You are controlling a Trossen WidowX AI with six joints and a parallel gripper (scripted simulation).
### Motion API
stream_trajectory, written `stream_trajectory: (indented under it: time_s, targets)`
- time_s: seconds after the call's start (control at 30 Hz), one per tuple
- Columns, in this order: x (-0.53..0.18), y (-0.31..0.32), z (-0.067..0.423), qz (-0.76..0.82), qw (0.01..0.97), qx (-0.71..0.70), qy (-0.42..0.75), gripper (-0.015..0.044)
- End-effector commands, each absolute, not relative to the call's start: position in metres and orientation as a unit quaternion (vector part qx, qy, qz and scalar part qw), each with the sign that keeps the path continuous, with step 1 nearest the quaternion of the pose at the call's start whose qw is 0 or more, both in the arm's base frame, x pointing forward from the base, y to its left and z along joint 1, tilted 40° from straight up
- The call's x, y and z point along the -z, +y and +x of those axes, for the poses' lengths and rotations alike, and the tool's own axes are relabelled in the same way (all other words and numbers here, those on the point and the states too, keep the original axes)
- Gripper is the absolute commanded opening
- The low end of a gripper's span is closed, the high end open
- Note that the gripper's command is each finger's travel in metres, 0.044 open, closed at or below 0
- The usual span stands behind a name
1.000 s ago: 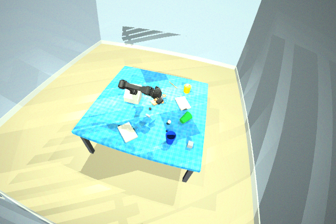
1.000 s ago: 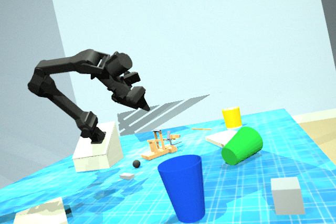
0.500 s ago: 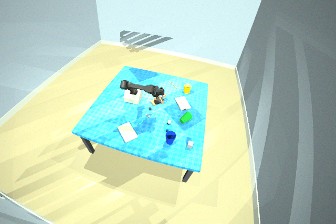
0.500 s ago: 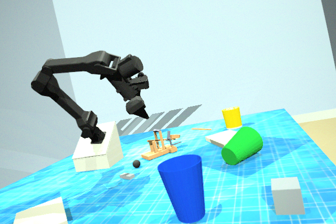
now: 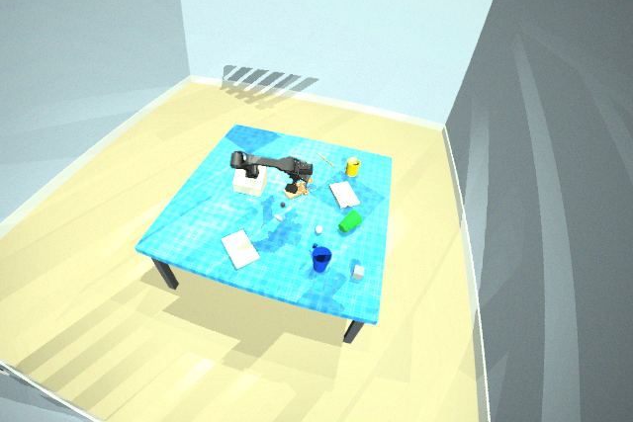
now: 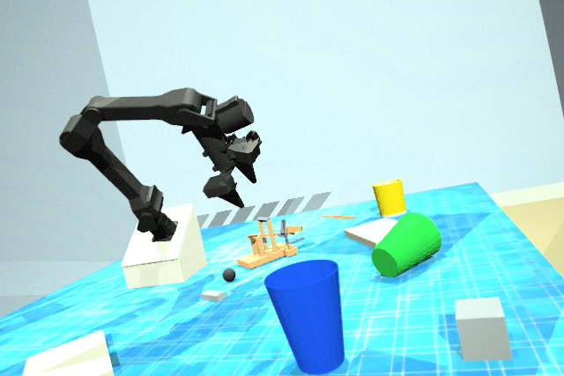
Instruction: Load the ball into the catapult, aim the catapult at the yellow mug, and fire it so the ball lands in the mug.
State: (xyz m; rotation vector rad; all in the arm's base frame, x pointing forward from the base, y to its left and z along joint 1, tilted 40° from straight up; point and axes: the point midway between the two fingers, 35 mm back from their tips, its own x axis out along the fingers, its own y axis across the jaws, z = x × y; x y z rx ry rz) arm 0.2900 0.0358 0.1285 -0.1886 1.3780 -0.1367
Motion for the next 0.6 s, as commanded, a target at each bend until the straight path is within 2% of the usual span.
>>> stream_trajectory:
  time_s: [0.0,0.57]
  targets:
    - [-0.118,0.039,0.287,-0.043,0.762,0.118,0.636,0.0440]
    - [-0.085,0.053,0.275,0.135,0.729,0.340,0.578,0.0440]
